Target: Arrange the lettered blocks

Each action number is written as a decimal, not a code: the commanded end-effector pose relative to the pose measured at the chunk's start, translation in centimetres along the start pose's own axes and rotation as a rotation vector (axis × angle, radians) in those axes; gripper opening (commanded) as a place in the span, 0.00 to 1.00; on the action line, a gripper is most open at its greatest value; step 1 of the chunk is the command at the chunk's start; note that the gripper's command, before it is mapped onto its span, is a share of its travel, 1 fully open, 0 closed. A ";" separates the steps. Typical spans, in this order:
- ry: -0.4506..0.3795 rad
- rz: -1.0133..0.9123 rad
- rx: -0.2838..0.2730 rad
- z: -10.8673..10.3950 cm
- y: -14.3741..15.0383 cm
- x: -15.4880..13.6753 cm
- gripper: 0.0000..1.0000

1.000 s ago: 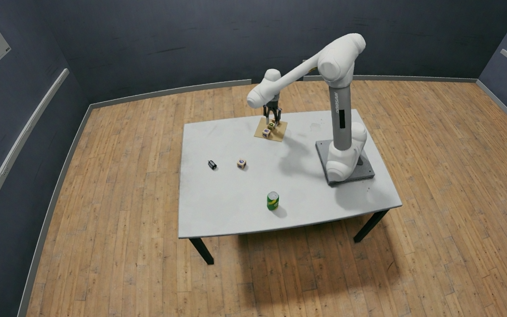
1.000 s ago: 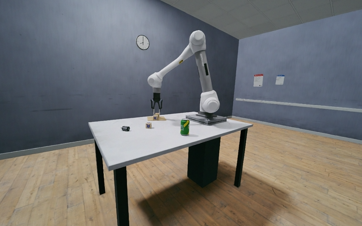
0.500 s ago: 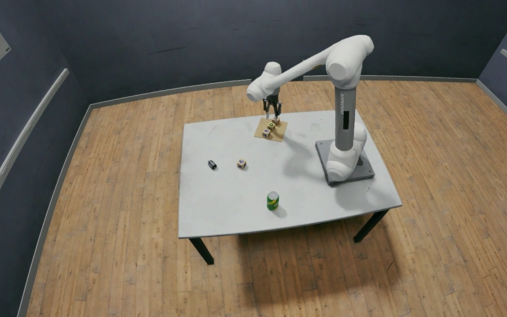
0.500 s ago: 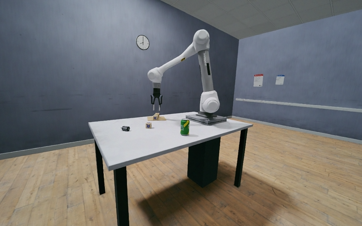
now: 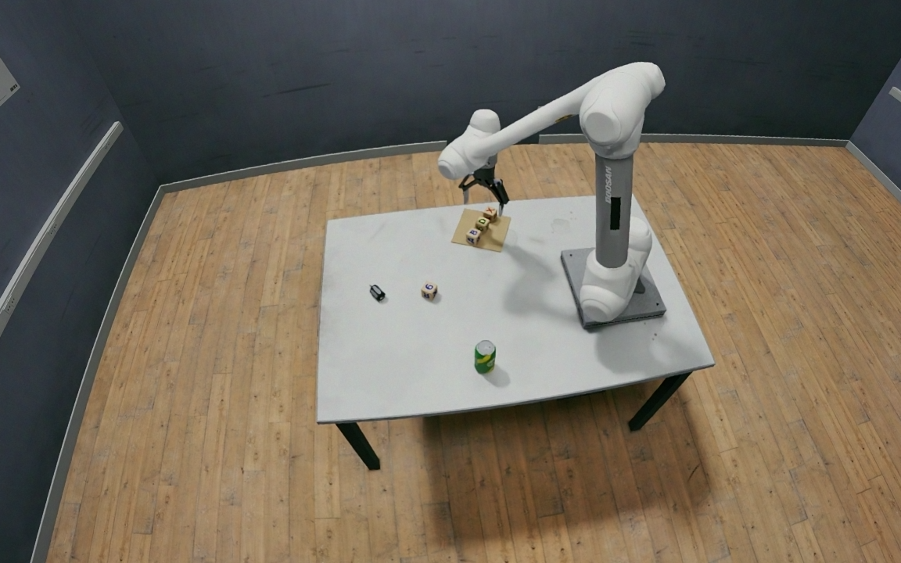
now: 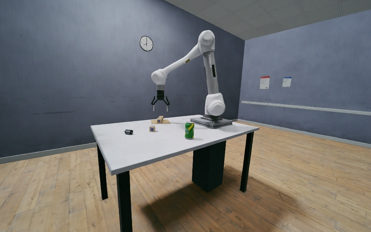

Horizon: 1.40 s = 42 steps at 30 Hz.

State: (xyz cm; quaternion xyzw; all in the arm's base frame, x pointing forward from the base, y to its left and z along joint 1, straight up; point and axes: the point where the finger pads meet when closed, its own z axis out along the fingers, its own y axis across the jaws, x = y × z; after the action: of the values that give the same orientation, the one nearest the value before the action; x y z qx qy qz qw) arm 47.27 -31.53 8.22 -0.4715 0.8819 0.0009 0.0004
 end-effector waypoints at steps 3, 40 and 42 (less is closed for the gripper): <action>0.002 -0.002 0.006 -0.6 -0.4 0.1 1.00; 0.002 -0.002 0.006 -7.7 -0.3 0.1 1.00; 0.002 -0.002 0.006 -7.6 -0.3 0.1 1.00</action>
State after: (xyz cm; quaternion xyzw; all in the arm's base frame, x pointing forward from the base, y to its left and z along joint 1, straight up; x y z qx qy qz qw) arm 47.30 -31.55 15.14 -0.4716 0.8818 0.0007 0.0006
